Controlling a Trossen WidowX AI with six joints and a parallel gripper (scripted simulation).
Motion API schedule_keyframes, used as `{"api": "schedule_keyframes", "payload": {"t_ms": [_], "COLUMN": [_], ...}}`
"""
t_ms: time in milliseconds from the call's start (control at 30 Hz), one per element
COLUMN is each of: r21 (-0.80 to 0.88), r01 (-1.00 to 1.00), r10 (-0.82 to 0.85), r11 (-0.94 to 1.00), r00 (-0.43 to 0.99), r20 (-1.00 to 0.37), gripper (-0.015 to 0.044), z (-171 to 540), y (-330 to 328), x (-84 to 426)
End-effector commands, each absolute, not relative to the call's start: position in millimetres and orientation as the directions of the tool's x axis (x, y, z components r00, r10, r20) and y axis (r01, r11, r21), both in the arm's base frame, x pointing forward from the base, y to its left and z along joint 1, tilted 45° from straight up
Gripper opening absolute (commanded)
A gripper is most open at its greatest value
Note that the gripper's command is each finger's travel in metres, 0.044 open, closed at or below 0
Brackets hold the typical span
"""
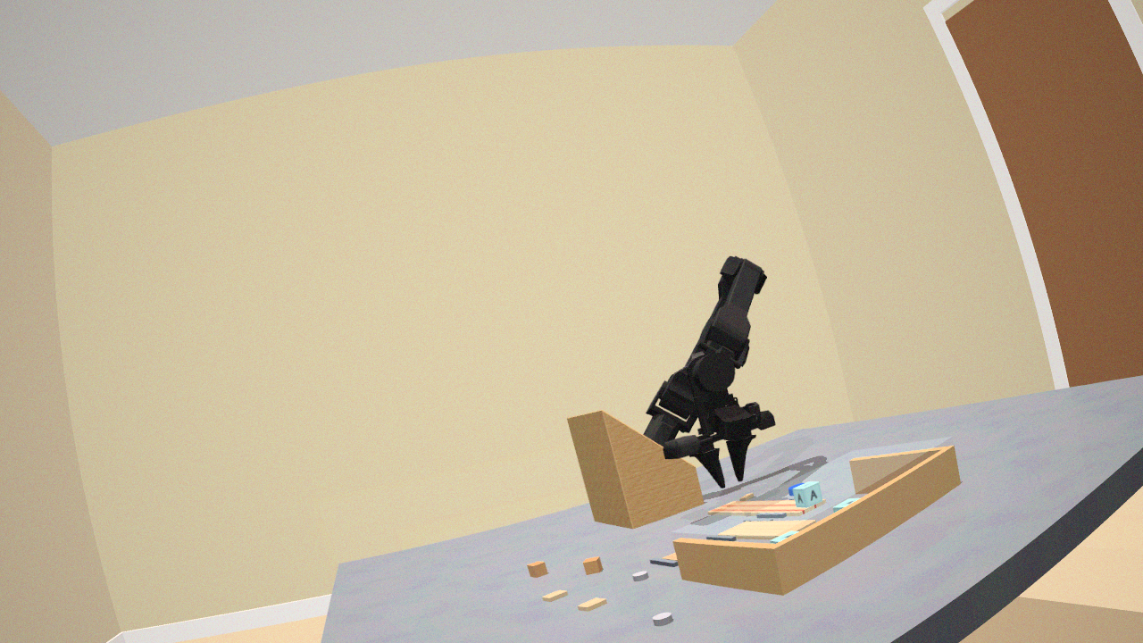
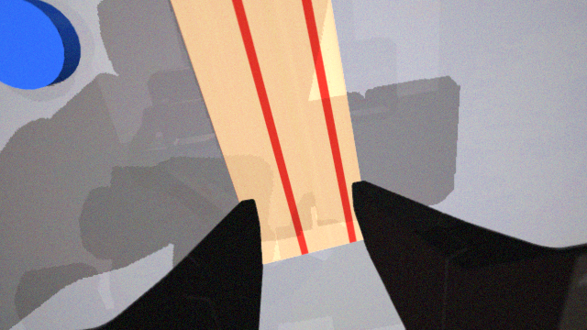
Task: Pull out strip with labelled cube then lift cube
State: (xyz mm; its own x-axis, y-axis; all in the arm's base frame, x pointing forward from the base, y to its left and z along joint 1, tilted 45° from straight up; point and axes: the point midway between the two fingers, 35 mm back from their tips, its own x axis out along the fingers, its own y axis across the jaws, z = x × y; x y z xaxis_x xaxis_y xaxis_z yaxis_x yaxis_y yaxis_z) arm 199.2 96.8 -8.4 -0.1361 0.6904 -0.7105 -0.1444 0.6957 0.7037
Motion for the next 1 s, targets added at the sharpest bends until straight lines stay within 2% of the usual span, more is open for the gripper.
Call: {"api": "schedule_keyframes", "payload": {"t_ms": [0, 233, 967], "r21": [0.707, 0.707, 0.707], "r01": [-0.113, -0.114, -0.116], "r10": [0.693, 0.693, 0.694], "r11": [0.699, 0.698, 0.698], "r00": [-0.140, -0.139, -0.137], "r20": [-0.707, -0.707, -0.707], "gripper": [0.0263, 0.0440, 0.0440], "z": [-6, -2, 13], "y": [100, 104, 118], "x": [214, 238, 311]}}
